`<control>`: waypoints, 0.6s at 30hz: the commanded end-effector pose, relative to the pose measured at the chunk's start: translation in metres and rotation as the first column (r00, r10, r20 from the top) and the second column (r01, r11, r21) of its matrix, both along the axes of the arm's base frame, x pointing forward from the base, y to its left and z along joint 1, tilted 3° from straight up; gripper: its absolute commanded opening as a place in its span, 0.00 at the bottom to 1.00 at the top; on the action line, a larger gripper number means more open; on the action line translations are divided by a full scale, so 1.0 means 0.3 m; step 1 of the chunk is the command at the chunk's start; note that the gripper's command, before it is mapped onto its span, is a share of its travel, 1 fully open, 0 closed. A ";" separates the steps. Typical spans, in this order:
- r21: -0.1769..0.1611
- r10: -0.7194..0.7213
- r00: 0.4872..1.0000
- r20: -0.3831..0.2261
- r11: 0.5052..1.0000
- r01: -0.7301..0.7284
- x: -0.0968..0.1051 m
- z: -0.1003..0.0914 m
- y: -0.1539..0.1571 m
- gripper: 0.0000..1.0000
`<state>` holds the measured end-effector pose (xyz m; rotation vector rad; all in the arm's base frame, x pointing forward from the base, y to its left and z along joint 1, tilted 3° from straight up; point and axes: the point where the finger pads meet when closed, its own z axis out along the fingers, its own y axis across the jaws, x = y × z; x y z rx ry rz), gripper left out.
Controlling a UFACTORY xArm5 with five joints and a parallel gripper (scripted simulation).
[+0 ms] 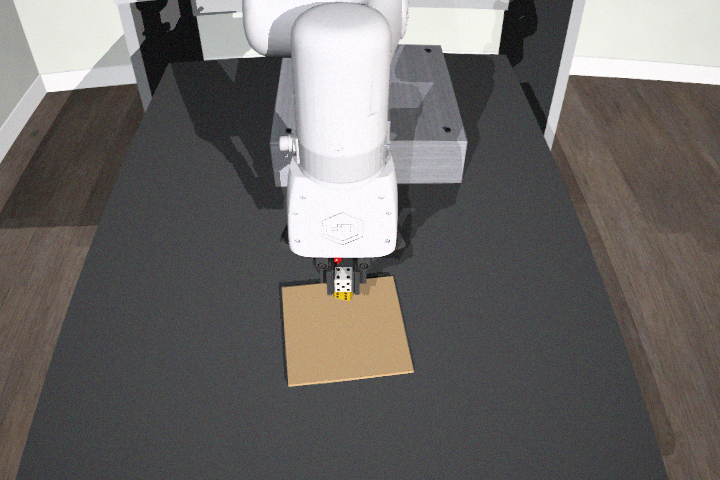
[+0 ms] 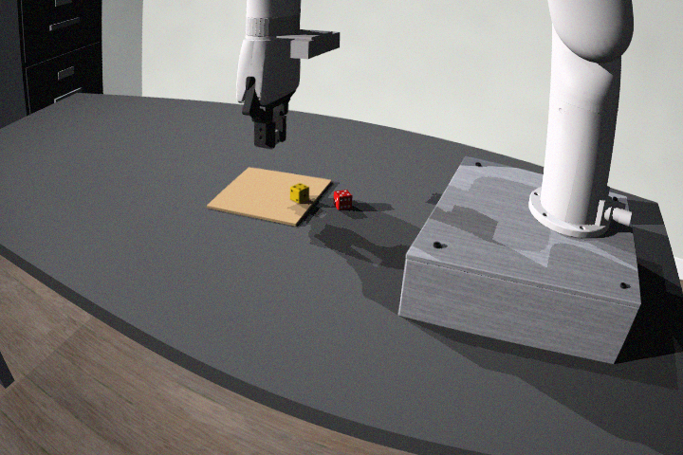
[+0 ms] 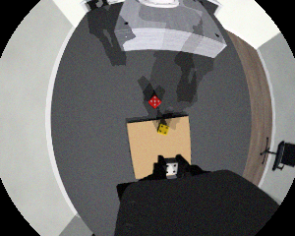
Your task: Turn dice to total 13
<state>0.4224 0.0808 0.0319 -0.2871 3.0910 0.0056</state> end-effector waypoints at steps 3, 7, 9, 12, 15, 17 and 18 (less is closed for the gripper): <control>0.001 0.000 1.000 0.004 1.000 0.000 0.010 -0.098 0.003 0.15; 0.001 0.000 1.000 0.004 1.000 0.000 0.011 -0.130 0.004 0.15; 0.001 0.000 1.000 0.004 1.000 0.000 0.013 -0.159 0.004 0.15; 0.001 0.000 1.000 0.004 1.000 0.000 0.014 -0.195 0.005 0.15; 0.001 0.000 1.000 0.004 1.000 0.000 0.015 -0.219 0.005 0.15; 0.001 0.000 1.000 0.004 1.000 0.000 0.015 -0.229 0.006 0.15; 0.001 0.000 1.000 0.004 1.000 0.000 0.016 -0.232 0.006 0.15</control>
